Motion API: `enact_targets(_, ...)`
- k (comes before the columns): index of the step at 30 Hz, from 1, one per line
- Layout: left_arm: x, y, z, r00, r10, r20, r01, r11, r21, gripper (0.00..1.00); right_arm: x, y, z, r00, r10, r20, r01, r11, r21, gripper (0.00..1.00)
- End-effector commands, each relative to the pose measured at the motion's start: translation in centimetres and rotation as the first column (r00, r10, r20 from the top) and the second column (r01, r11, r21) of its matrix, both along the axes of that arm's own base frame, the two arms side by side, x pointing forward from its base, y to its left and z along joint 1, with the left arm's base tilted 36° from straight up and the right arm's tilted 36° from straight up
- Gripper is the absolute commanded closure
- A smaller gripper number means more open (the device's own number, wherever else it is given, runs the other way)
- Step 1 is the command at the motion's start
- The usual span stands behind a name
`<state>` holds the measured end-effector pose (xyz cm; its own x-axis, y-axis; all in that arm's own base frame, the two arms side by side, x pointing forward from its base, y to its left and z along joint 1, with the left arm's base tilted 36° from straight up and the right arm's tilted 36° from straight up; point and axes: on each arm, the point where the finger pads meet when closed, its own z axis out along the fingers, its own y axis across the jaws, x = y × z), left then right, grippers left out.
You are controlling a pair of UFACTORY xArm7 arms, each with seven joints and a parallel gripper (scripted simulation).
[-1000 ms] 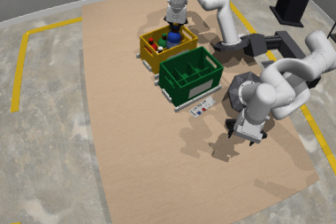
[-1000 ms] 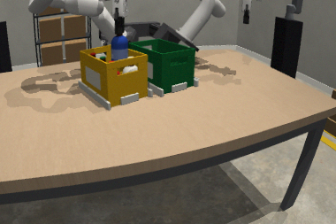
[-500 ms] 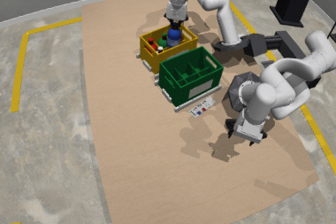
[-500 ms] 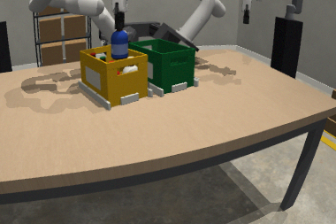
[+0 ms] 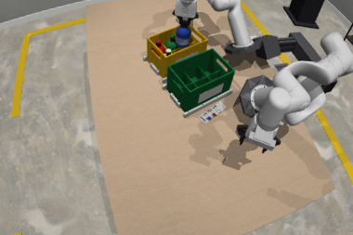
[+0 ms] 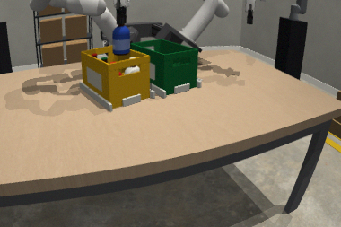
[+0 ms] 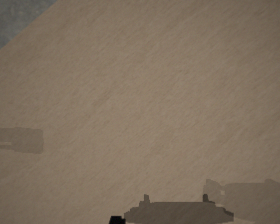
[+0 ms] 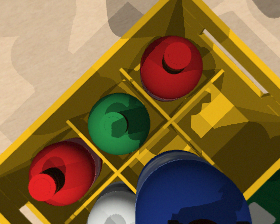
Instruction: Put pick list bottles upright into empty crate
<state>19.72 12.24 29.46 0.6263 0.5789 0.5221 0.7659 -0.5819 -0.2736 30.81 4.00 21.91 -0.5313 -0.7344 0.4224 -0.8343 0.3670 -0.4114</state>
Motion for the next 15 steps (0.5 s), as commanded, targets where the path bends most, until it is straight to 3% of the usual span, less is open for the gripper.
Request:
enact_targets(1,0.0,0.0,0.1,1.000,-0.001,0.003,0.001,1.000,0.001,0.00,-0.1,0.5,0.6,1.000,0.002,0.003,-0.002,1.000,0.001,1.00)
enact_targets(15,0.0,0.0,0.1,1.000,-0.001,0.003,0.001,1.000,0.001,0.00,-0.3,1.4,1.9,1.000,0.002,0.003,-0.002,1.000,0.001,1.00)
